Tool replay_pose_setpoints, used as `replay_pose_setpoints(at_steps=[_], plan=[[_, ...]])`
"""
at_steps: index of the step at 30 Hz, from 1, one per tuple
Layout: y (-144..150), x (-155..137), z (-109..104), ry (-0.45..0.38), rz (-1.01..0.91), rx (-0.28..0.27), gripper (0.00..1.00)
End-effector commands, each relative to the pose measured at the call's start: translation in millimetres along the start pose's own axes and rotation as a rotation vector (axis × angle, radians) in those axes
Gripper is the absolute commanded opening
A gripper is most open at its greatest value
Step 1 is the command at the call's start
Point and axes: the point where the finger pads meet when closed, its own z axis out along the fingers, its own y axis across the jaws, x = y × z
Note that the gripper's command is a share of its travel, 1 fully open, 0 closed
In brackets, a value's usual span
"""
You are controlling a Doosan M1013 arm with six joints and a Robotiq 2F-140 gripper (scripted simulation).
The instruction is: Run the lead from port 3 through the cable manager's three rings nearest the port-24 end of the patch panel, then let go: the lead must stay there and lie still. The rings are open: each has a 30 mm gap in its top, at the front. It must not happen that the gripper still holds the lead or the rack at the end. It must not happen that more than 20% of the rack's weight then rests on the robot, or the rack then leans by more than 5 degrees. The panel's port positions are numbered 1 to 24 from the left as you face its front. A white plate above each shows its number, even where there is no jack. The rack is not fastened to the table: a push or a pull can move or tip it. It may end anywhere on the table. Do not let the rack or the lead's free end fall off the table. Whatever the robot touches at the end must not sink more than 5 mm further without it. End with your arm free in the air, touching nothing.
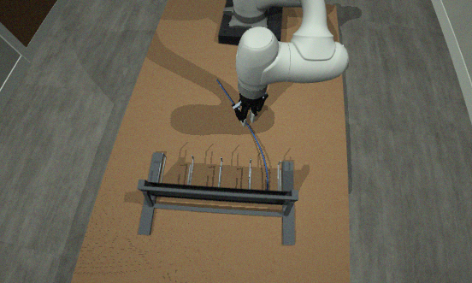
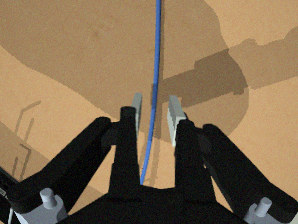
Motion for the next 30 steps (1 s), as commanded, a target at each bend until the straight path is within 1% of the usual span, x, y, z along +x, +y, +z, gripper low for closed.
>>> replay_pose_setpoints(at_steps=[1,30], plan=[[-0.8,7.0,3.1,0.006,0.001,0.0,0.2],[-1.2,10.0,3.1,0.006,0.001,0.0,0.2]])
